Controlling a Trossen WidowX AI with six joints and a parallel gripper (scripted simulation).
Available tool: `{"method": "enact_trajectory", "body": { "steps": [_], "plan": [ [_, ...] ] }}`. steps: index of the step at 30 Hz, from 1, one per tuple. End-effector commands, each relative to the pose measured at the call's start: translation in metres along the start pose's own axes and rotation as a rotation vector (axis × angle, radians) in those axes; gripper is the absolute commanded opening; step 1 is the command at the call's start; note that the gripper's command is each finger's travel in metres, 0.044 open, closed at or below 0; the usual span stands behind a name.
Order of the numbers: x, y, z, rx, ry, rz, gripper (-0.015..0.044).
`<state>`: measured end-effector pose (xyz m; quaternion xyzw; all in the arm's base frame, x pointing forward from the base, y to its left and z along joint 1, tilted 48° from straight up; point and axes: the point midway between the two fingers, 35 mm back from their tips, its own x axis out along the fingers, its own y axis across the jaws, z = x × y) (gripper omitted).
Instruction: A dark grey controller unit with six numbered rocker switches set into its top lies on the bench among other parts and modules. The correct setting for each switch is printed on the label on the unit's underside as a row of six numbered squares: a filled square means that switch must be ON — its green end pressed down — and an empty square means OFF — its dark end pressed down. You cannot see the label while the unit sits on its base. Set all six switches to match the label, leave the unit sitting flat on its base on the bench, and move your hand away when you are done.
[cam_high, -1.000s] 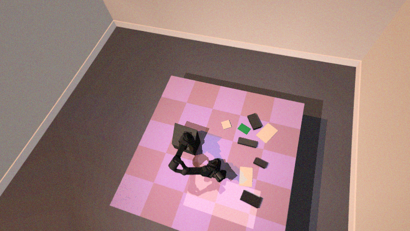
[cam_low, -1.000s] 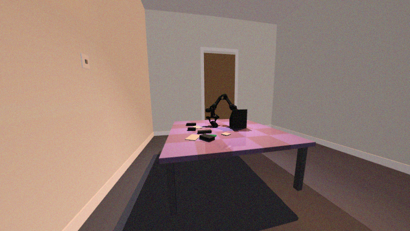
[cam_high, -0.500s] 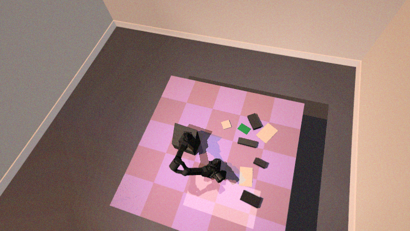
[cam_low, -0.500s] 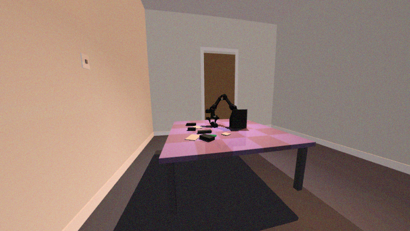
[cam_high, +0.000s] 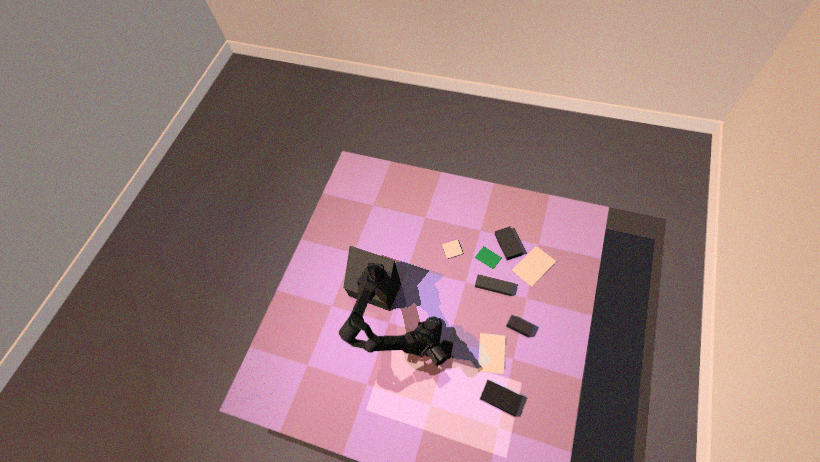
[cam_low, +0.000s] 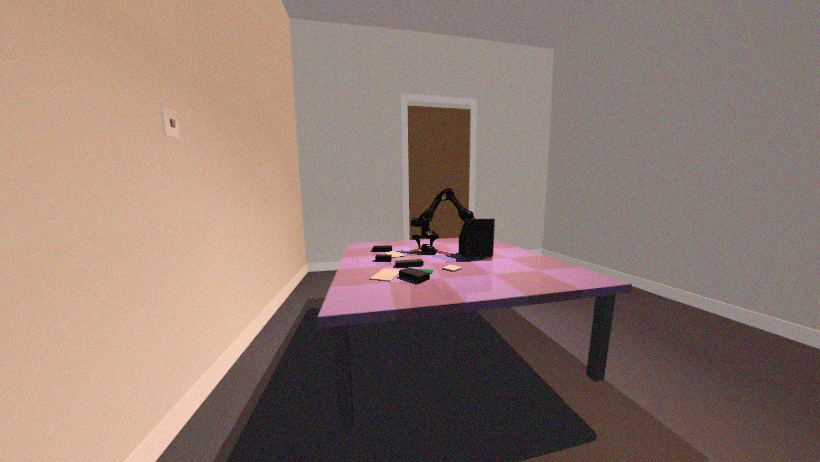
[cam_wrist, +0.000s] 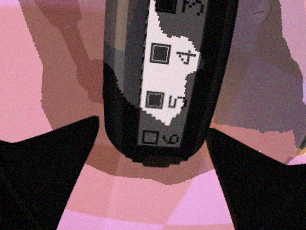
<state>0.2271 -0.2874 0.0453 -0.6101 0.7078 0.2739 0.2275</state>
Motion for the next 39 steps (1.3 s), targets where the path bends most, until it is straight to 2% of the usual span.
{"method": "enact_trajectory", "body": {
  "steps": [1,8,14,33,36,39],
  "plan": [
    [0.000,0.000,0.000,0.000,-0.001,0.000,0.0440],
    [-0.001,0.000,0.002,0.000,-0.002,0.000,0.0440],
    [-0.039,0.001,0.059,-0.001,-0.003,0.001,0.0440],
    [-0.040,0.001,0.060,-0.001,-0.002,0.001,0.0440],
    [-0.041,0.003,0.060,0.065,-0.010,-0.013,0.0361],
    [-0.044,0.009,0.060,0.349,-0.049,-0.068,0.0282]
  ]
}}
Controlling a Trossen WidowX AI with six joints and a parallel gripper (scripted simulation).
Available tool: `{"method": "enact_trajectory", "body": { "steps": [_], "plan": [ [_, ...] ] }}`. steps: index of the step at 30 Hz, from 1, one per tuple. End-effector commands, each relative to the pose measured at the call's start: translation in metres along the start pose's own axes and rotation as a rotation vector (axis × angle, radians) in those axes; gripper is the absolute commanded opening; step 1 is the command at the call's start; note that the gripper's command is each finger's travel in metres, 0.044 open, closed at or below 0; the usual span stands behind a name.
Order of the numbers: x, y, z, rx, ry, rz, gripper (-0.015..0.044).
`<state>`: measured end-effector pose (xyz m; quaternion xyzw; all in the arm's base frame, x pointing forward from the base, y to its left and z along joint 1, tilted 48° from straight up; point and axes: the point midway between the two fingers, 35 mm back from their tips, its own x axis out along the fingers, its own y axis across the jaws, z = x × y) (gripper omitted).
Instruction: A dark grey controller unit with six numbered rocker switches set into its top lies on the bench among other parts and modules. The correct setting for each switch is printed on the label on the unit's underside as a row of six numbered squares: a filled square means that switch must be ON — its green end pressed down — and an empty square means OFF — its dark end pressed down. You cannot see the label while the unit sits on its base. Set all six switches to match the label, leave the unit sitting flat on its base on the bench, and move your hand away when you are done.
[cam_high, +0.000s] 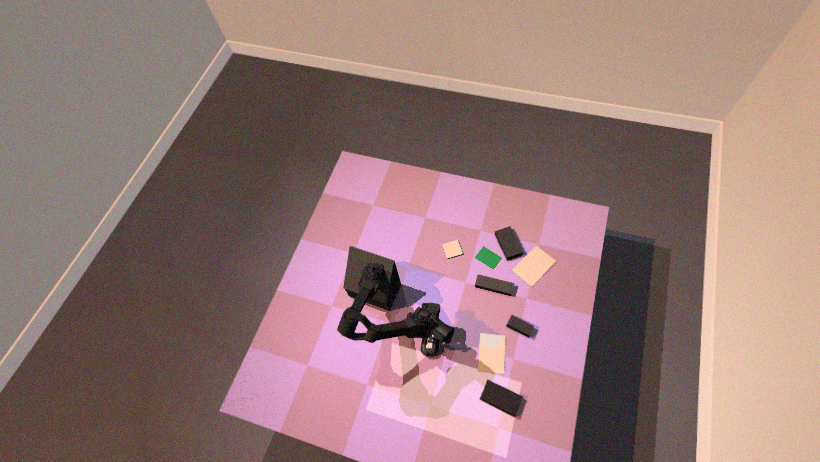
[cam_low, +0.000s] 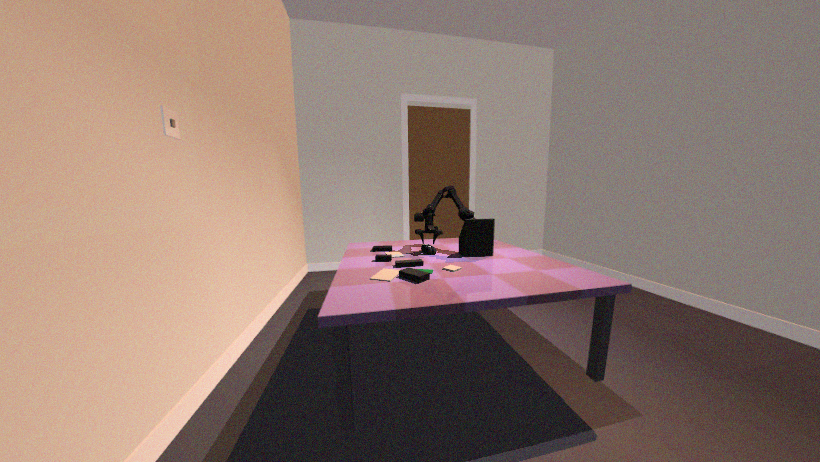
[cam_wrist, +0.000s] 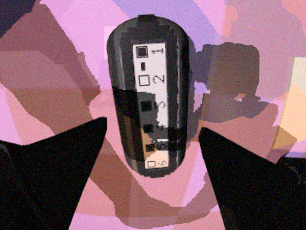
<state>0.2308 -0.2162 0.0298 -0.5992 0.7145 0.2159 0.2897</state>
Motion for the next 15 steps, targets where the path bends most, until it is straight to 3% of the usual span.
{"method": "enact_trajectory", "body": {
  "steps": [1,11,15],
  "plan": [
    [-0.003,0.008,-0.001,0.282,-0.044,-0.049,0.0256],
    [-0.019,0.024,-0.004,1.255,-0.279,-0.199,0.0000],
    [-0.024,0.027,-0.004,1.482,-0.361,-0.224,0.0000]
  ]
}}
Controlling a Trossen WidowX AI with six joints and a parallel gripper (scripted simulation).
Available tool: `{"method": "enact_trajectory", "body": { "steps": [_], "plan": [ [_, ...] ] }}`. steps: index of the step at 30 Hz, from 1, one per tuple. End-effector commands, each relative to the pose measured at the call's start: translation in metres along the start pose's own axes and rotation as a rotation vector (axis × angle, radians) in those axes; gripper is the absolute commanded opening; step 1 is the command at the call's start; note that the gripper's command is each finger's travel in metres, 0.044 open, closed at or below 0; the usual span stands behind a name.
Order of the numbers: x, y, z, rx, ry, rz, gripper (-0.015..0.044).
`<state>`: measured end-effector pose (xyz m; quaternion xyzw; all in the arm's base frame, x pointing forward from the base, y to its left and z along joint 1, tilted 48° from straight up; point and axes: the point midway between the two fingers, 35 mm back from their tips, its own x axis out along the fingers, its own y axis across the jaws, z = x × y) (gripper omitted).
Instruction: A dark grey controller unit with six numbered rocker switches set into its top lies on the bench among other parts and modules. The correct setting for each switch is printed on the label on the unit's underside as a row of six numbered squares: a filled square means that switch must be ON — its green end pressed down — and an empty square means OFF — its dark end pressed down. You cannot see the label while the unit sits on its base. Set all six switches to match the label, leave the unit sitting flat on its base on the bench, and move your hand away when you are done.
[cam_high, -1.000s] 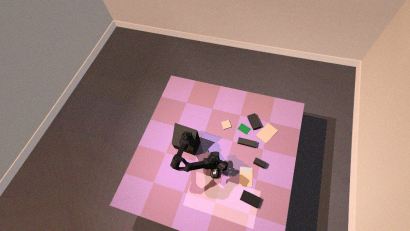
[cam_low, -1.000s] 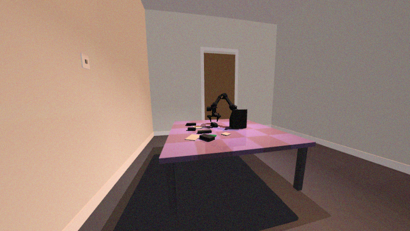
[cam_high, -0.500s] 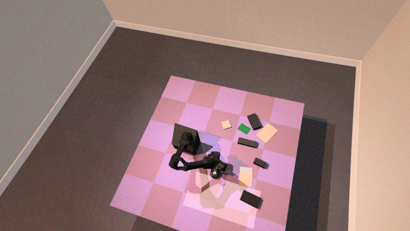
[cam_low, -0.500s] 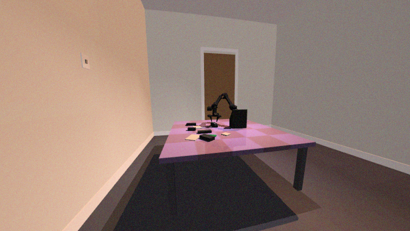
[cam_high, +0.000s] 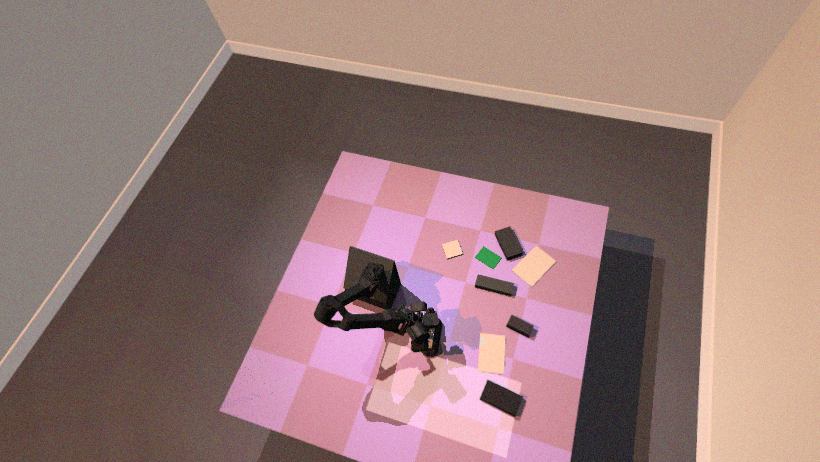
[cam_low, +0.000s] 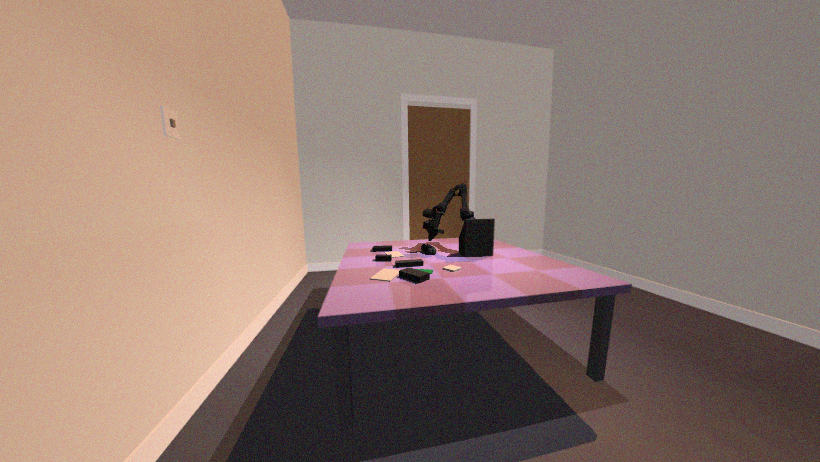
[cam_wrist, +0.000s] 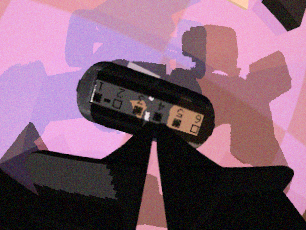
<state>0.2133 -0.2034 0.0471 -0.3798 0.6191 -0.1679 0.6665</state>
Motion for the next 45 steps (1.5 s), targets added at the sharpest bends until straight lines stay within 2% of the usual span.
{"method": "enact_trajectory", "body": {
  "steps": [1,23,27,39,40,43,45],
  "plan": [
    [-0.007,0.006,-0.005,0.338,-0.092,-0.010,0.0000],
    [-0.007,0.006,-0.005,0.338,-0.092,-0.010,0.0000],
    [-0.005,0.001,-0.004,0.204,-0.054,-0.006,0.0105],
    [0.002,-0.038,0.006,-0.914,0.196,0.149,0.0420],
    [0.002,-0.041,0.008,-1.009,0.212,0.171,0.0440],
    [0.002,-0.051,0.011,-1.276,0.249,0.241,0.0440],
    [0.002,-0.053,0.012,-1.339,0.257,0.259,0.0440]
  ]
}}
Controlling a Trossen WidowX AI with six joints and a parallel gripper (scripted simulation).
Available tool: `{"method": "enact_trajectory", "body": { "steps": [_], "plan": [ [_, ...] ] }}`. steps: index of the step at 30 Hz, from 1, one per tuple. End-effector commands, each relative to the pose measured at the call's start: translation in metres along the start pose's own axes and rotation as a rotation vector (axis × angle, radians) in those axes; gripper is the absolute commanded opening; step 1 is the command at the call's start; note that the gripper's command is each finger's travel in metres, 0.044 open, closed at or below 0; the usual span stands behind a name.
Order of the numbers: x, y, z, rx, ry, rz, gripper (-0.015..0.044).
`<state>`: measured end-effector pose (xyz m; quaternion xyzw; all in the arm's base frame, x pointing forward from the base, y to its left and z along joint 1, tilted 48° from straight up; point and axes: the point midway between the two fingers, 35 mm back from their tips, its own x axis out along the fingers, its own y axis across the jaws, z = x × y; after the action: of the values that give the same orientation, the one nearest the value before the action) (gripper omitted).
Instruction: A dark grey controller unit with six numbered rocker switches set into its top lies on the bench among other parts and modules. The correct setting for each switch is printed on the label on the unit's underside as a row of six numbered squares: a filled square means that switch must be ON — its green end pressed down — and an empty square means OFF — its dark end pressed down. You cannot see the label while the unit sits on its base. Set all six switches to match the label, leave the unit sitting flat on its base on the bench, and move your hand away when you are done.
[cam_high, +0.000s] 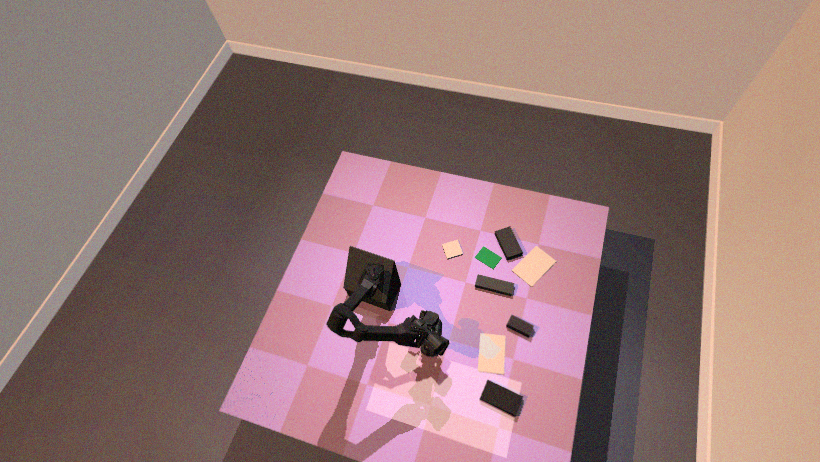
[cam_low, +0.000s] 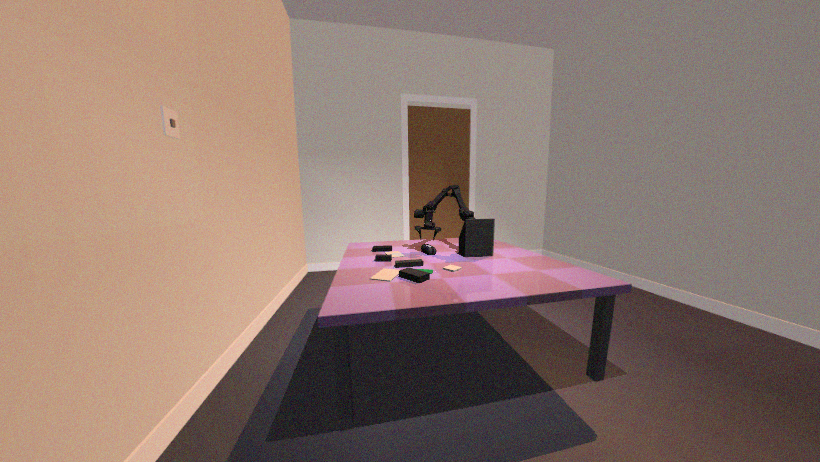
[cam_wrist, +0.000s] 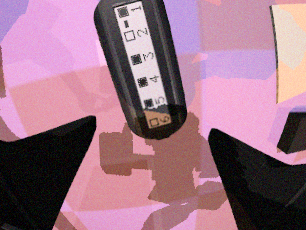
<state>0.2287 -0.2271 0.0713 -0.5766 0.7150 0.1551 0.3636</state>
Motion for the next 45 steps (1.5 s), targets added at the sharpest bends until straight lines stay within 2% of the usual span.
{"method": "enact_trajectory", "body": {
  "steps": [1,12,45],
  "plan": [
    [-0.002,-0.014,-0.011,-0.379,0.048,0.080,0.0440],
    [-0.001,-0.014,-0.011,-0.379,0.048,0.080,0.0440],
    [0.051,-0.010,-0.014,-0.376,0.051,0.076,0.0440]
  ]
}}
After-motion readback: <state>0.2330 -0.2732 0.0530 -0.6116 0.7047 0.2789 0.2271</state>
